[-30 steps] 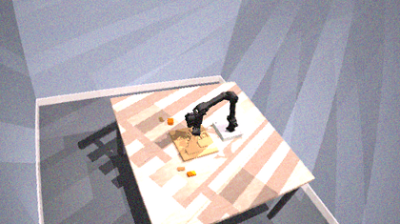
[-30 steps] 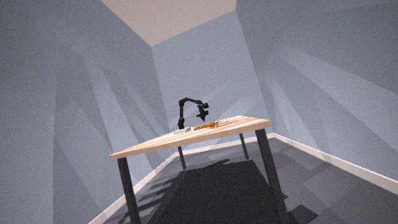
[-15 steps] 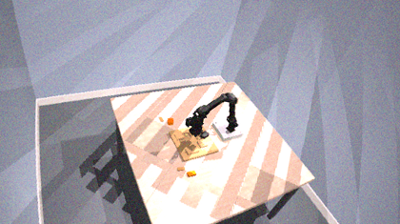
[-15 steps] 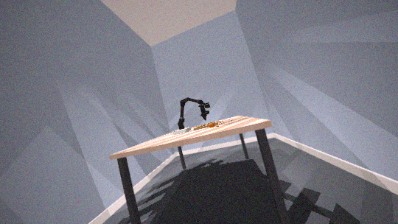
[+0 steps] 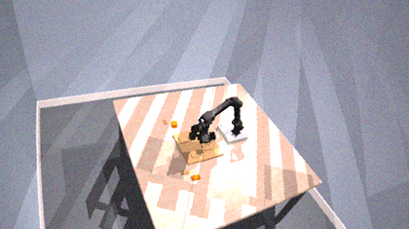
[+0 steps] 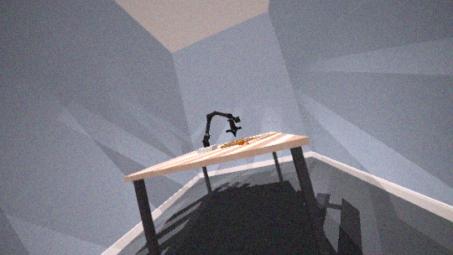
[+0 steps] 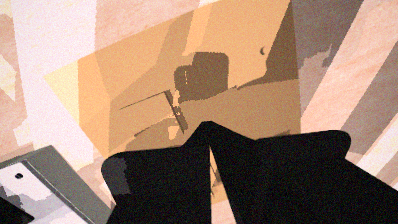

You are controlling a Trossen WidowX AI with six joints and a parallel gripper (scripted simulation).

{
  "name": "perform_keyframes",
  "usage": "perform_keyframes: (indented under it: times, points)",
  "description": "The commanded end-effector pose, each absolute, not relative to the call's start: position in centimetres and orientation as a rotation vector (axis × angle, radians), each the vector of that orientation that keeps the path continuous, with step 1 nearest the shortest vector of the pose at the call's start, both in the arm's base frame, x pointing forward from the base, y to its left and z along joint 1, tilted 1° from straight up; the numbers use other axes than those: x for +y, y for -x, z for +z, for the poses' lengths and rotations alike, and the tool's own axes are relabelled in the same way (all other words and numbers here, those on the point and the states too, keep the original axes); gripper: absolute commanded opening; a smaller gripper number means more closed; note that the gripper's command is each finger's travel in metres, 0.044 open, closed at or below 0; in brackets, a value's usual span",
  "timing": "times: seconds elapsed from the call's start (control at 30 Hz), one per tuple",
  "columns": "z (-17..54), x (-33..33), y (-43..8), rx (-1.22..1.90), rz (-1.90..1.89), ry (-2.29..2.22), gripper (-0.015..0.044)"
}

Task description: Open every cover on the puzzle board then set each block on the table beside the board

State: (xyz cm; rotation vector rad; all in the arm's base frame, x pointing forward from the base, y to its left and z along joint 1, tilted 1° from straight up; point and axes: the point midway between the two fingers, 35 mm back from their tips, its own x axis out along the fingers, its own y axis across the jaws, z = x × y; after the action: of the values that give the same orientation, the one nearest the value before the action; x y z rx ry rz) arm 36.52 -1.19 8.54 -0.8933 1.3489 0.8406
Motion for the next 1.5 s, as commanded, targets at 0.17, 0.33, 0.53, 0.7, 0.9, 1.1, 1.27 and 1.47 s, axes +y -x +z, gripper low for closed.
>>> perform_keyframes:
  times: [0.17, 0.33, 0.53, 0.7, 0.9, 1.1, 1.27, 1.47]
  points:
    - [8.9, 3.8, -38.4, 0.703, 1.717, 1.804, 0.0000]
    - [9.0, 5.1, -38.7, 0.463, 1.902, 1.999, 0.0000]
    - [9.0, 6.0, -38.9, 0.180, 2.075, 2.181, 0.0000]
    - [9.0, 6.0, -38.9, 0.180, 2.075, 2.181, 0.0000]
    - [9.0, 6.0, -38.9, 0.180, 2.075, 2.181, 0.0000]
    - [9.0, 6.0, -38.9, 0.180, 2.075, 2.181, 0.0000]
    - [9.0, 6.0, -38.9, 0.180, 2.075, 2.181, 0.0000]
    - [9.0, 6.0, -38.9, 0.180, 2.075, 2.181, 0.0000]
